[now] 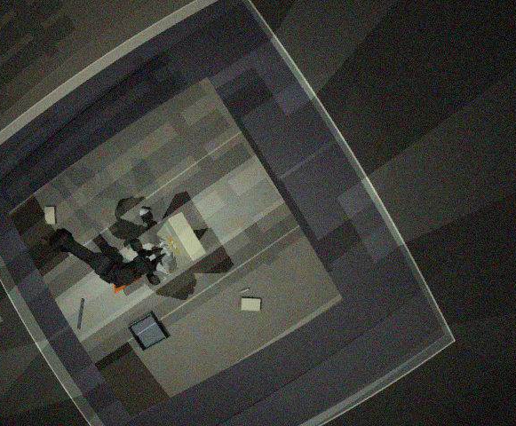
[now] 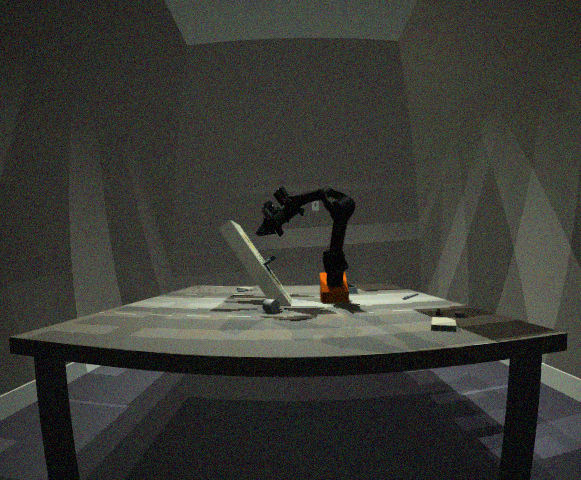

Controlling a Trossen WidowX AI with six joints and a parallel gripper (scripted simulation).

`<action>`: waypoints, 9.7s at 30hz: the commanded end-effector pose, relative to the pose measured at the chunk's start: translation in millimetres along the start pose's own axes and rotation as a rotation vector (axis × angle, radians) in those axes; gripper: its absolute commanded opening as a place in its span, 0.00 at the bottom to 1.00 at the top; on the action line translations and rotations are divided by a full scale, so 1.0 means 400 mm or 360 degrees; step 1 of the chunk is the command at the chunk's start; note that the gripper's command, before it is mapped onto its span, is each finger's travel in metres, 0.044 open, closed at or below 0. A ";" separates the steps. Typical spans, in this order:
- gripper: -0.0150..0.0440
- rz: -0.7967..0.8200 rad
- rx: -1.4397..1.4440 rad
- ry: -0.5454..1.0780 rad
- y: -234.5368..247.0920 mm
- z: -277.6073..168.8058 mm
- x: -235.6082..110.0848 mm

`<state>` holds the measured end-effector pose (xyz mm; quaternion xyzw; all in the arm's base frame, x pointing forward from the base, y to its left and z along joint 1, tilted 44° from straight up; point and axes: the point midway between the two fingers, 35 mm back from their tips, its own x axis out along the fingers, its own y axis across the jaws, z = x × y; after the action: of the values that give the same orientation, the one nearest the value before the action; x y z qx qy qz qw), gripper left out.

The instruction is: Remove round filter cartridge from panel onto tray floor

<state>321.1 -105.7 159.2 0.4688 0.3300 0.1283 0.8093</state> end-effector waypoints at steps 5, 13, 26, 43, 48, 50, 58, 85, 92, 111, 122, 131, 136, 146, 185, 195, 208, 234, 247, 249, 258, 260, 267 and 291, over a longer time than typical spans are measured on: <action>0.41 -0.0008 0.0016 0.0004 -0.008 -0.001 0.031; 0.41 -0.0005 0.0016 0.0002 -0.006 -0.001 0.063; 0.41 0.0005 0.0017 -0.0005 -0.002 -0.003 0.105; 0.41 0.0005 0.0017 -0.0005 -0.004 -0.001 0.105; 0.41 0.0005 0.0017 -0.0005 -0.002 0.000 0.105; 0.41 0.0005 0.0017 -0.0005 -0.002 0.000 0.105; 0.41 0.0005 0.0017 -0.0005 -0.001 0.000 0.111; 0.41 0.0006 0.0017 -0.0006 -0.003 -0.001 0.121; 0.41 0.0006 0.0017 -0.0006 -0.003 -0.001 0.121; 0.41 0.0006 0.0017 -0.0006 -0.003 -0.001 0.121; 0.41 0.0010 0.0013 -0.0005 0.000 -0.002 0.124; 0.41 0.0006 0.0016 -0.0006 -0.002 -0.001 0.140; 0.41 0.0006 0.0016 -0.0006 -0.002 -0.001 0.144; 0.41 0.0007 0.0016 -0.0006 -0.002 -0.001 0.152; 0.25 0.0009 0.1322 -0.0003 -0.002 -0.001 0.161; 0.25 0.0010 0.1877 -0.0002 -0.002 -0.001 0.163; 0.25 0.0011 0.2595 0.0001 -0.002 -0.001 0.163; 0.25 0.0011 0.2534 0.0000 -0.002 -0.001 0.165; 0.25 0.0011 0.2534 0.0000 -0.002 -0.001 0.165; 0.25 0.0011 0.2534 0.0000 -0.002 -0.001 0.165; 0.25 0.0011 0.2534 0.0000 -0.002 -0.001 0.165; 0.25 0.0011 0.2534 0.0000 -0.002 -0.001 0.165; 0.25 0.0011 0.2534 0.0000 -0.002 -0.001 0.165; 0.25 0.0001 0.2538 -0.0002 -0.007 -0.002 -0.035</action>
<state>314.3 -109.6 151.0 0.9066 0.3251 -0.1570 0.2185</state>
